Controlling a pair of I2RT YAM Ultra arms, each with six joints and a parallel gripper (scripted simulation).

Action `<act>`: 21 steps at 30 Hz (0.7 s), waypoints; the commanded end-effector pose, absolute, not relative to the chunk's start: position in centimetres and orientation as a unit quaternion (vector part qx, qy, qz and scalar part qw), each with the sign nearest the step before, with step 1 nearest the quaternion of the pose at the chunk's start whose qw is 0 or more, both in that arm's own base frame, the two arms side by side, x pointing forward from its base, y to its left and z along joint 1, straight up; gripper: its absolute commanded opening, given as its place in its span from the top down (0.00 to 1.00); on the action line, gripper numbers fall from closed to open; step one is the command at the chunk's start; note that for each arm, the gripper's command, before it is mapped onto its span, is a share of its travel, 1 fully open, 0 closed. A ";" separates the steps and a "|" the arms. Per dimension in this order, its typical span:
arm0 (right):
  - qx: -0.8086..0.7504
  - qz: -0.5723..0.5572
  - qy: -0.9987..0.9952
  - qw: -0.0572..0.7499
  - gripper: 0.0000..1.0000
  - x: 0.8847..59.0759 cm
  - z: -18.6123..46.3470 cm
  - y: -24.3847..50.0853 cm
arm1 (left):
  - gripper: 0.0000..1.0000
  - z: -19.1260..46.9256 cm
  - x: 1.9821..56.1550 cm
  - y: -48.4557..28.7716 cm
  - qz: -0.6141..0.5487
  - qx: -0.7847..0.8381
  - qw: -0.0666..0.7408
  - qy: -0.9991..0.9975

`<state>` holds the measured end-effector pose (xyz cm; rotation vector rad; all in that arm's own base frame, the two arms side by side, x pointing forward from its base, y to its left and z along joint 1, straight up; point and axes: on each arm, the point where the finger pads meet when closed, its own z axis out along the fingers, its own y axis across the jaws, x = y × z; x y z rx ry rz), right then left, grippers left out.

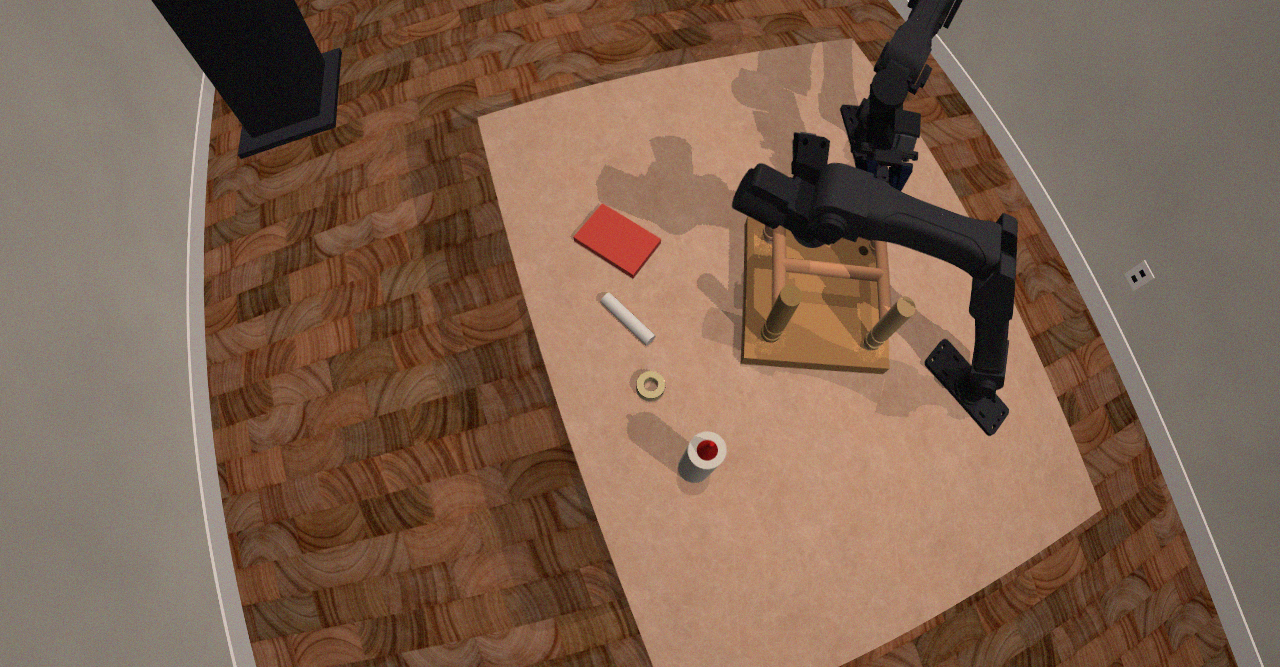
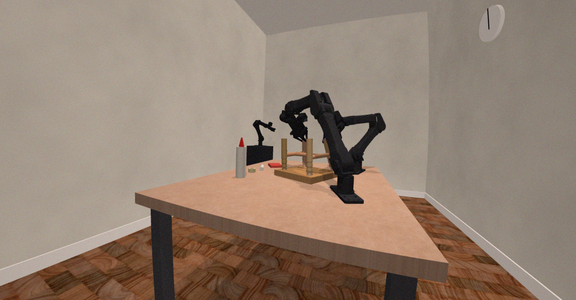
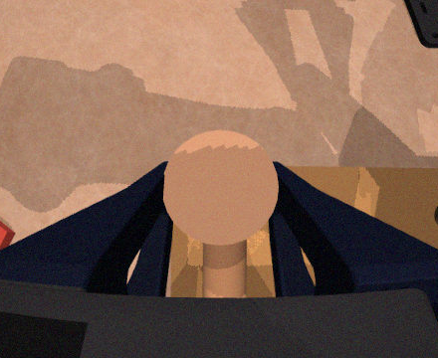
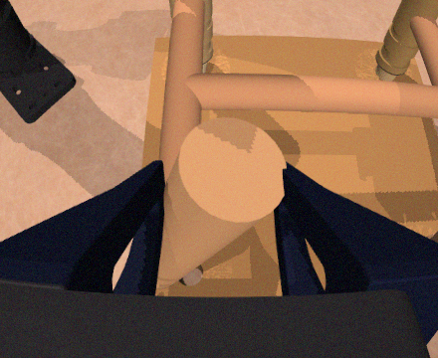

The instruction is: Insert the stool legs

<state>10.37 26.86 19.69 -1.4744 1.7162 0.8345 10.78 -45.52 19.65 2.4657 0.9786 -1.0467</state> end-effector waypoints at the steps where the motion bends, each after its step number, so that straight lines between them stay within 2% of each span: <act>1: -0.620 0.389 0.620 0.282 0.72 4.6 18.6 26.7 | 0.72 20.7 16.4 -49.4 -0.305 0.857 0.267 0.317; 21: -0.618 0.389 0.623 0.280 0.72 4.5 18.5 26.7 | 0.72 20.6 16.3 -49.5 -0.308 0.856 0.266 0.318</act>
